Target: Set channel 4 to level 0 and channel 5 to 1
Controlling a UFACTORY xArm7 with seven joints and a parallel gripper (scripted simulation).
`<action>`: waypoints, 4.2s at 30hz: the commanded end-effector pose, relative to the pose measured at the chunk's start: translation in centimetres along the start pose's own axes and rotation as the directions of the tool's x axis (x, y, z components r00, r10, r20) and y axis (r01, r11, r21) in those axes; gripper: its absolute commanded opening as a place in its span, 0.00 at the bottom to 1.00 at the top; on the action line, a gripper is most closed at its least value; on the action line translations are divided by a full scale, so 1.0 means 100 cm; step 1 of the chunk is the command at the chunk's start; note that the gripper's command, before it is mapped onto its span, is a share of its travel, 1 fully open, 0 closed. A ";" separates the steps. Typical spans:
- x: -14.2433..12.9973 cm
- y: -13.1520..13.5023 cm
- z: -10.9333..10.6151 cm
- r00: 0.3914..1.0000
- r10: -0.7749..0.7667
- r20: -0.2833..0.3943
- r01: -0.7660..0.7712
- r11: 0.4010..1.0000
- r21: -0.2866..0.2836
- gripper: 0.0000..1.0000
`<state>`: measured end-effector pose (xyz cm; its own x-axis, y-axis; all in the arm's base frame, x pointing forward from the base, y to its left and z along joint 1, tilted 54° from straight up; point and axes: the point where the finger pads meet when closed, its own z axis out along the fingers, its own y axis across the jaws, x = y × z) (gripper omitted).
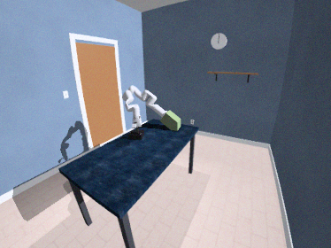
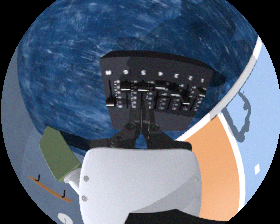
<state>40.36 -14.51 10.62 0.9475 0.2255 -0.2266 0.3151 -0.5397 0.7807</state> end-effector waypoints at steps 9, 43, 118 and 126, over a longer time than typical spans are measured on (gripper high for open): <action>0.001 0.000 -0.031 1.000 0.000 -0.005 0.000 1.000 0.000 0.00; 0.001 0.000 -0.086 1.000 0.000 -0.005 0.000 1.000 0.000 1.00; 0.001 0.000 -0.111 1.000 0.000 -0.005 0.000 1.000 0.000 1.00; 0.001 0.000 -0.111 1.000 0.000 -0.005 0.000 1.000 0.000 1.00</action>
<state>39.76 -5.64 16.99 0.9475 0.2259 -0.2265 0.3153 -0.5395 0.7807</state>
